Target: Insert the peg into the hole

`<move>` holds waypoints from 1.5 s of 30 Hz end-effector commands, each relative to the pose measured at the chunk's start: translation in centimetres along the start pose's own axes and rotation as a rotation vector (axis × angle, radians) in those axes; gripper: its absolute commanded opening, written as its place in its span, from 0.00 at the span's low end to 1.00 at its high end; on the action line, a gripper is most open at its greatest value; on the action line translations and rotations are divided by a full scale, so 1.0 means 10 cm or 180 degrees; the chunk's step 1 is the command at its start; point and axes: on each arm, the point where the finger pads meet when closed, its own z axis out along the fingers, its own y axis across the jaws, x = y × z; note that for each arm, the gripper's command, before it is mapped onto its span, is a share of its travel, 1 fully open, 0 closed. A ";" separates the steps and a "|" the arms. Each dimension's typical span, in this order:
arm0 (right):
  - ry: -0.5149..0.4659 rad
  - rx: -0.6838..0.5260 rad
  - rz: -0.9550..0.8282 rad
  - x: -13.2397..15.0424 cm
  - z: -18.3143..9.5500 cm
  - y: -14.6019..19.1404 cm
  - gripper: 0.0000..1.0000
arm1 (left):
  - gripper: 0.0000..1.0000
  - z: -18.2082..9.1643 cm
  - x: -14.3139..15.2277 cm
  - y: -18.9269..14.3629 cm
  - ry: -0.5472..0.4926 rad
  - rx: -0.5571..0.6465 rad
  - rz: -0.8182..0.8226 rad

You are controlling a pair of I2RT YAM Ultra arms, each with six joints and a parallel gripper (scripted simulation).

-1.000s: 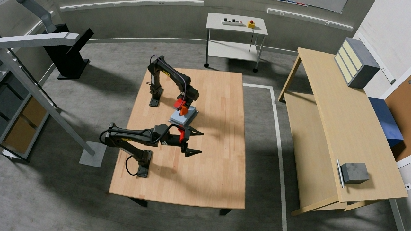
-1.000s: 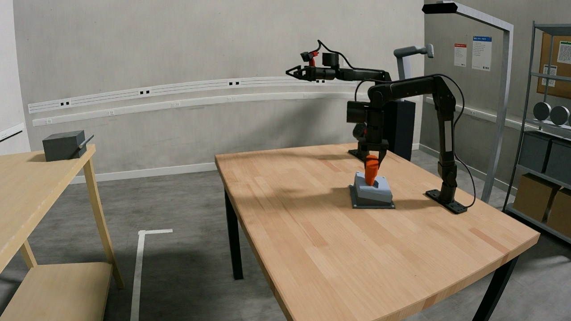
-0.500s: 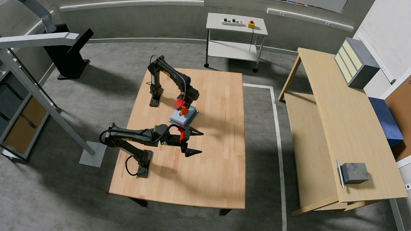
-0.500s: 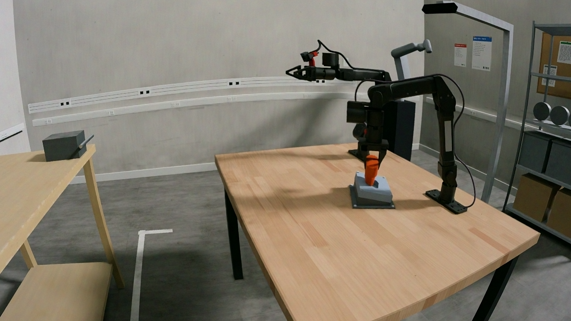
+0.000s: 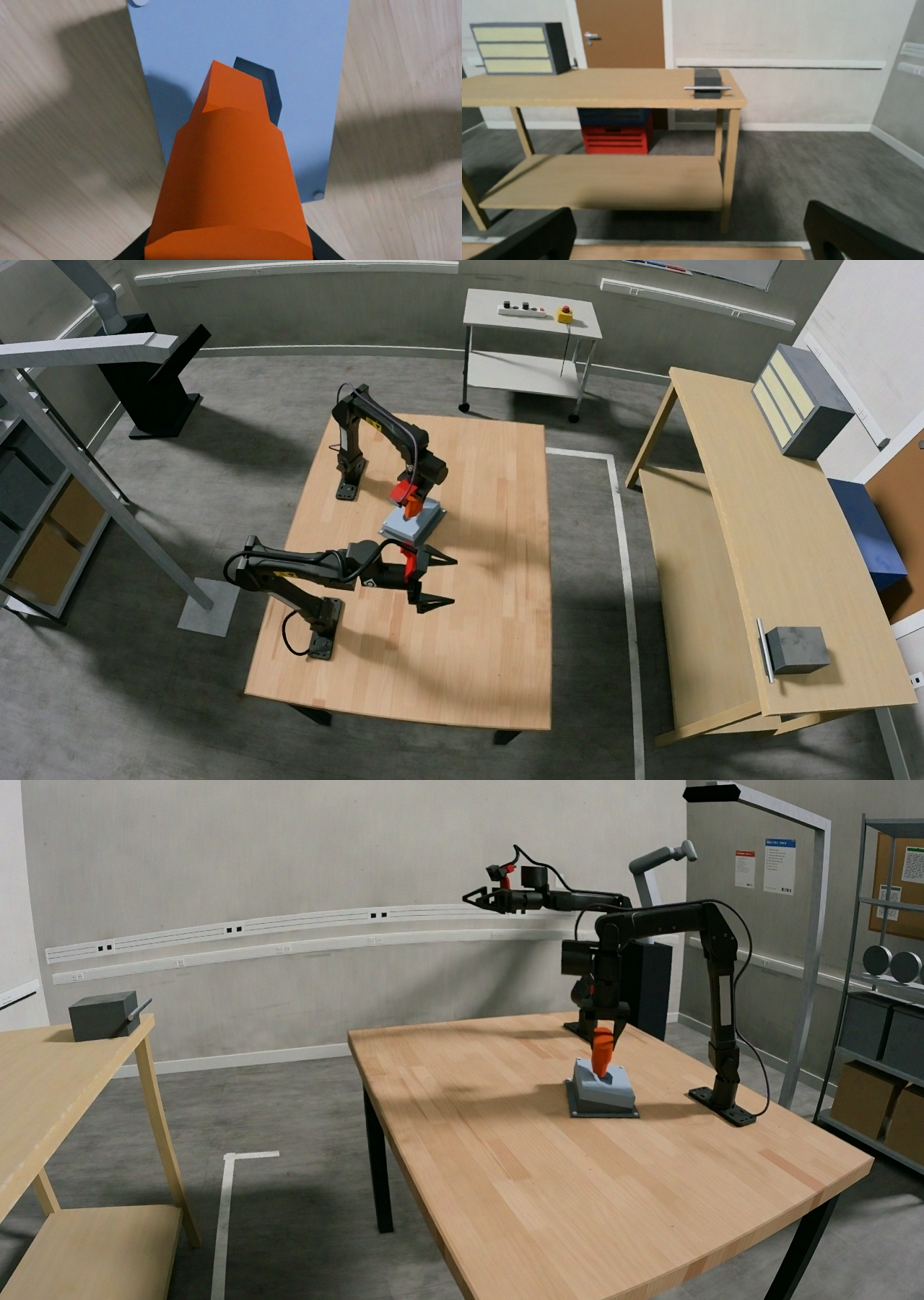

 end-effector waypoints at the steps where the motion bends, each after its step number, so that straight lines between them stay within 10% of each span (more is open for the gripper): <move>1: 0.0189 -0.0272 -0.0217 0.13 -0.03 0.15 1.00 | 0.39 -0.23 -0.02 0.03 -0.0056 -0.0035 0.0008; 21: 0.0907 -0.1142 -0.0241 0.36 -0.48 1.15 1.00 | 0.39 -0.58 0.12 -0.03 0.0094 -0.0195 -0.0099; 31: 0.1458 -0.2448 -0.0630 0.43 -1.61 2.15 1.00 | 0.39 -0.44 0.05 -0.11 0.0612 -0.0556 -0.0401; 45: 0.1659 -0.3392 -0.1050 0.42 -2.56 2.43 1.00 | 0.39 -0.27 -0.12 -0.32 0.0830 -0.0606 -0.0329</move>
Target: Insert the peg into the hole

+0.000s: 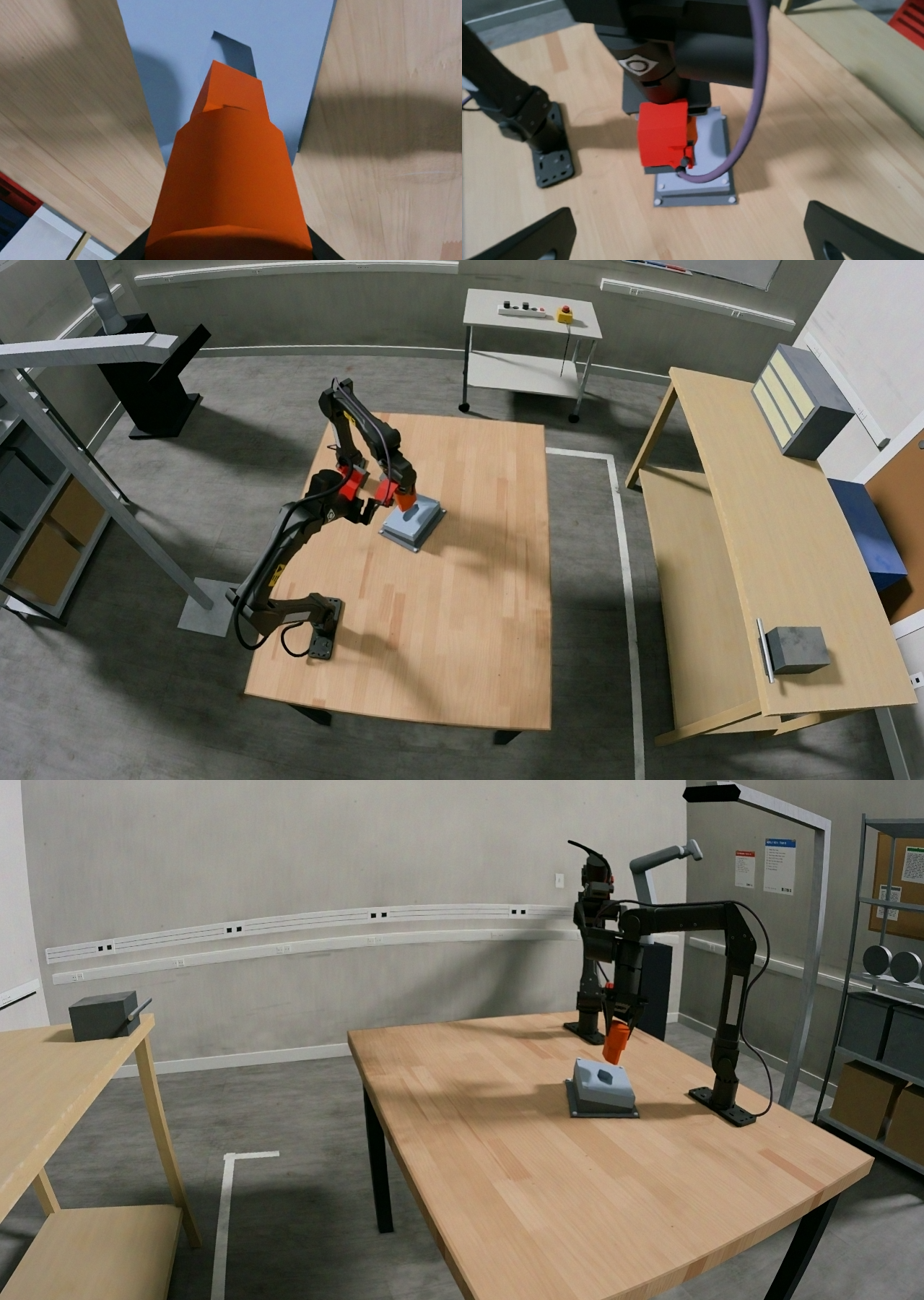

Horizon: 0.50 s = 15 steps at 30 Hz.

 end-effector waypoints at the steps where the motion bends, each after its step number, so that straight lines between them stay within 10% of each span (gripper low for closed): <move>1: 0.0053 -0.0001 0.0005 0.02 -0.15 0.08 1.00 | 0.39 -0.04 0.00 0.01 0.0030 -0.0136 -0.0061; 15: -0.0017 -0.0042 -0.0038 -0.04 -0.17 0.12 1.00 | 0.39 0.33 -0.06 0.10 0.0035 -0.0127 -0.0110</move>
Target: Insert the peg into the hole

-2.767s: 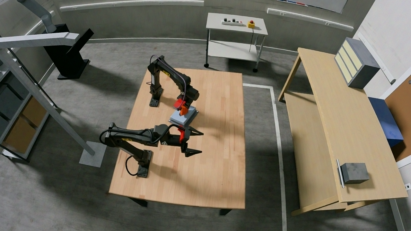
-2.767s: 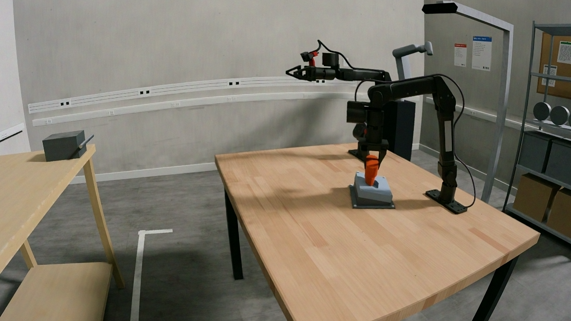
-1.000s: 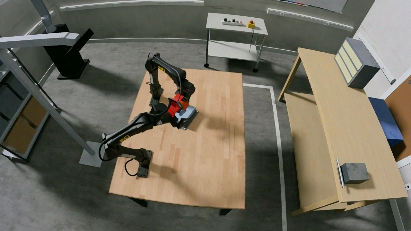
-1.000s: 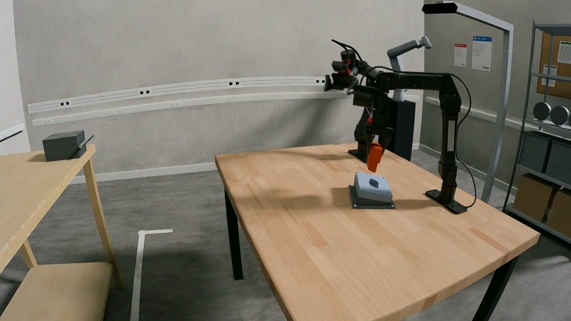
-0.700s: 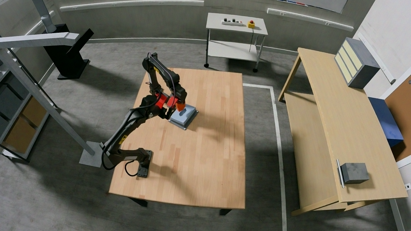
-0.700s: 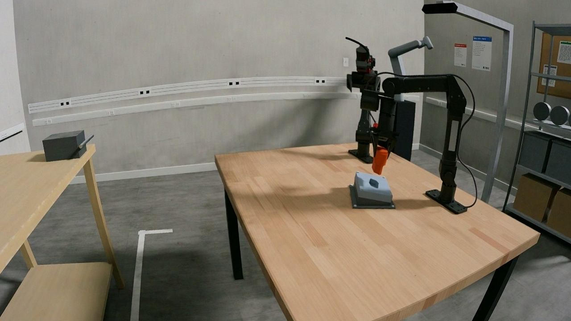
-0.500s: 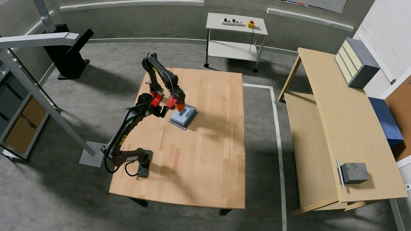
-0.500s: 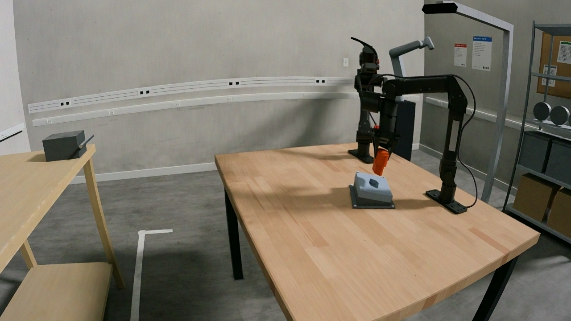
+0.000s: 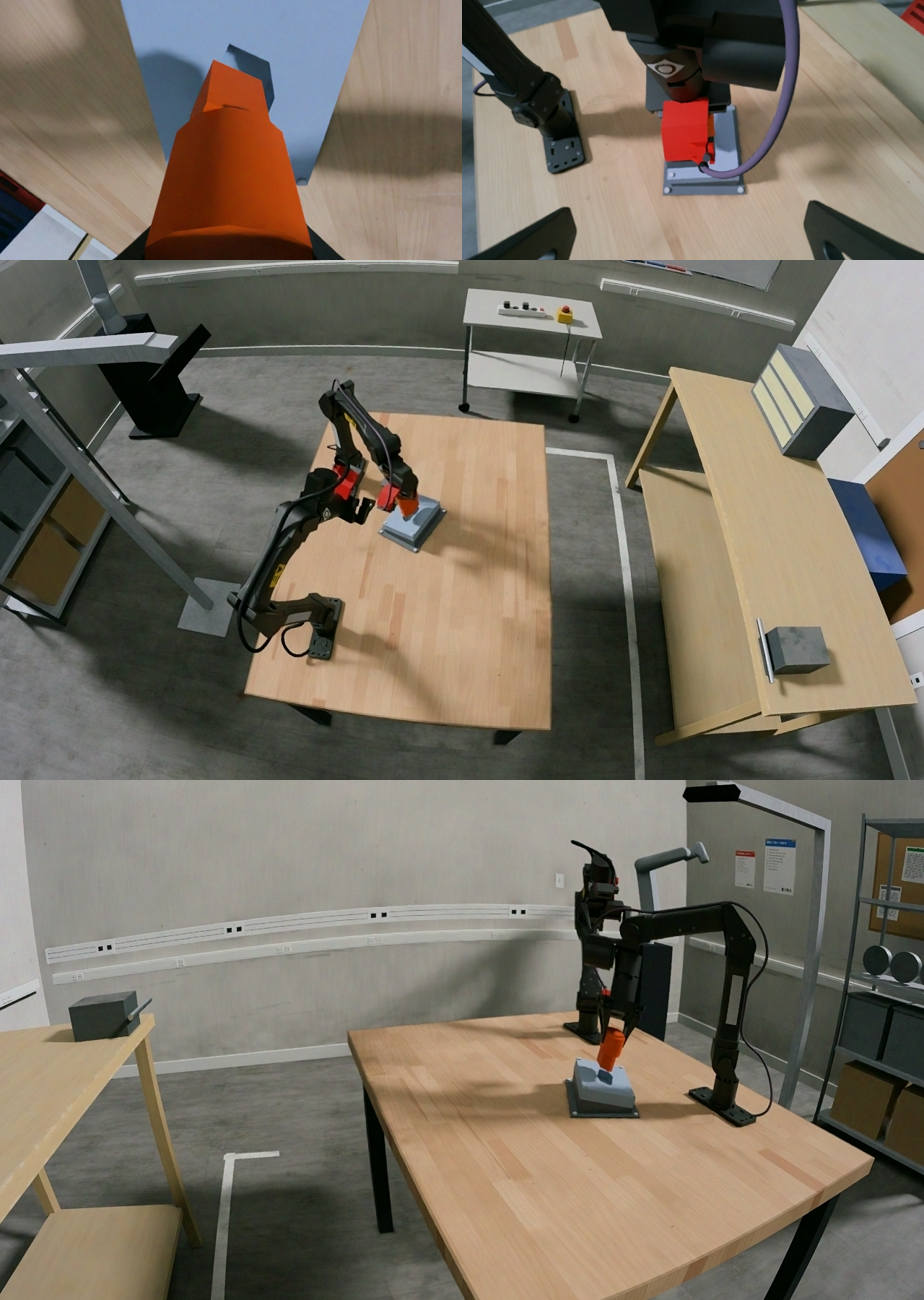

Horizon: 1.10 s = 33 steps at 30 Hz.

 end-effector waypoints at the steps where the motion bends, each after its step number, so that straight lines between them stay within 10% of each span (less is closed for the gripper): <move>1: -0.0116 0.0025 0.0001 -0.09 -0.12 0.00 1.00 | 0.39 0.18 0.01 0.01 0.0046 0.0008 -0.0063; 33: -0.0116 0.0025 0.0001 -0.09 -0.12 0.00 1.00 | 0.39 0.10 -0.01 0.03 0.0056 -0.0069 -0.0078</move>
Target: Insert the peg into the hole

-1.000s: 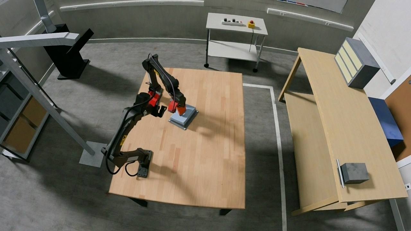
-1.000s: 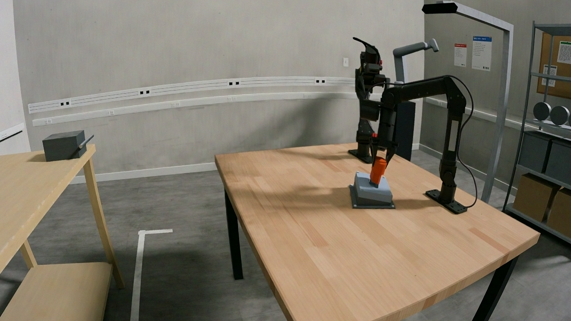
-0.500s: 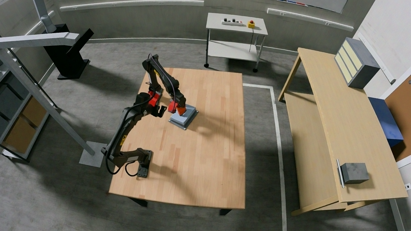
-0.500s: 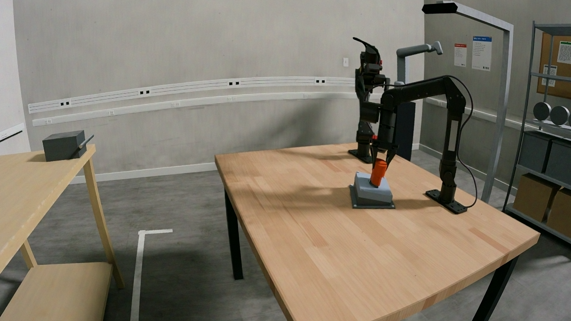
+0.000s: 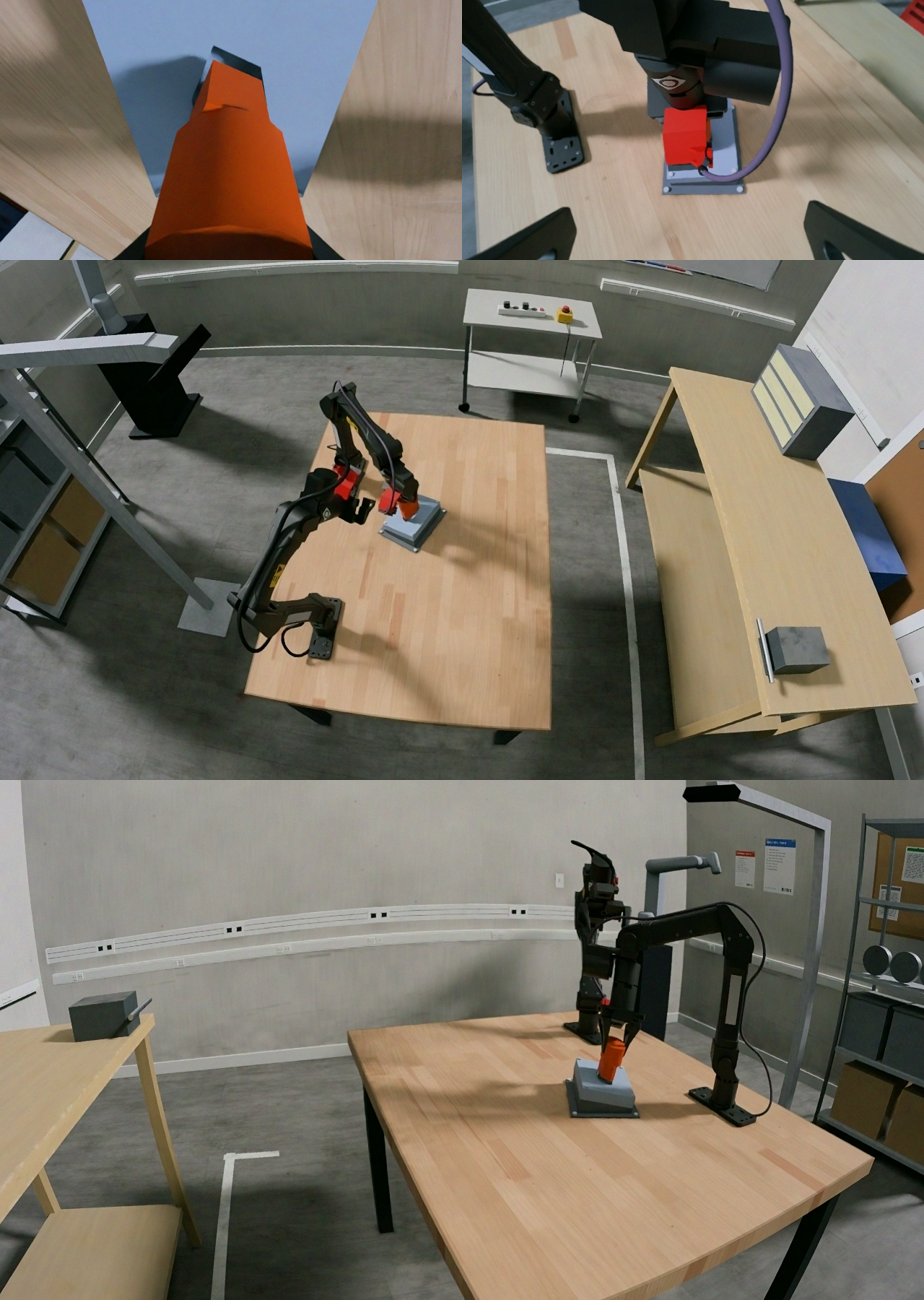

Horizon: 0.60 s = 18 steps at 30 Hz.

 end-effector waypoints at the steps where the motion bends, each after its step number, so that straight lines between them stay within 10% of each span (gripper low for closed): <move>1: -0.0122 0.0018 0.0001 -0.10 -0.12 0.00 1.00 | 0.39 -0.09 -0.01 0.10 -0.0009 -0.0164 -0.0061; 18: -0.0122 0.0018 0.0001 -0.10 -0.12 0.00 1.00 | 0.39 -0.12 -0.01 0.08 -0.0022 -0.0200 -0.0059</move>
